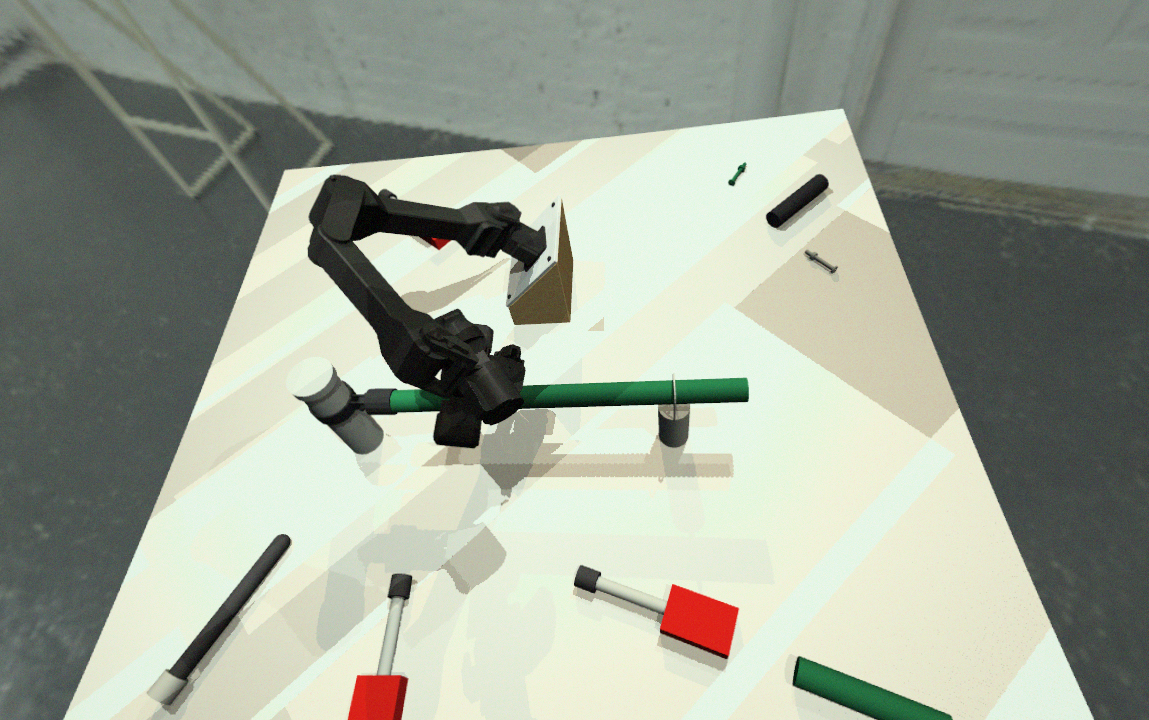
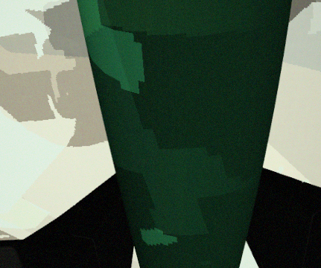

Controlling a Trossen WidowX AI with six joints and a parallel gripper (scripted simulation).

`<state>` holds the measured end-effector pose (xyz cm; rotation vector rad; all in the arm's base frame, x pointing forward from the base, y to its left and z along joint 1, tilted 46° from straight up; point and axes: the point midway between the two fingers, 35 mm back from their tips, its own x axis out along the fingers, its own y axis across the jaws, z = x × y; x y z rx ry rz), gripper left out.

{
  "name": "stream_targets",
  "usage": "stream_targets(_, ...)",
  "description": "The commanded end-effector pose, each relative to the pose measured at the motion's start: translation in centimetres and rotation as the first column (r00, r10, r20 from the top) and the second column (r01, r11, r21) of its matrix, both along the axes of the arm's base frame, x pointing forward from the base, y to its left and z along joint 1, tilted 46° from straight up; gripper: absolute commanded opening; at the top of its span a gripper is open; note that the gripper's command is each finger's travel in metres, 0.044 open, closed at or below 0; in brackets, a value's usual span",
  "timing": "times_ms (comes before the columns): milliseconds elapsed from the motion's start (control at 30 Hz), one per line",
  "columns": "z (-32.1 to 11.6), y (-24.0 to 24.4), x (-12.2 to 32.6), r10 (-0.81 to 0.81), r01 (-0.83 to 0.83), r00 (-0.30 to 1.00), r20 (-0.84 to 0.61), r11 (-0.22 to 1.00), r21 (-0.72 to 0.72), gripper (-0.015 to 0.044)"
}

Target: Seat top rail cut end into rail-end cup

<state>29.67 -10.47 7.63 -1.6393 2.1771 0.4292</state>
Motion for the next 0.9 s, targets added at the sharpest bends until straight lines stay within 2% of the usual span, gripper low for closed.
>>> stream_targets(0,0.99,-0.05,0.23,0.015,-0.015,1.000,0.016,1.000,-0.004,0.0000)
stream_targets(867,0.83,-0.77,-0.10,0.002,-0.002,1.000,-0.001,1.000,0.002,0.0000)
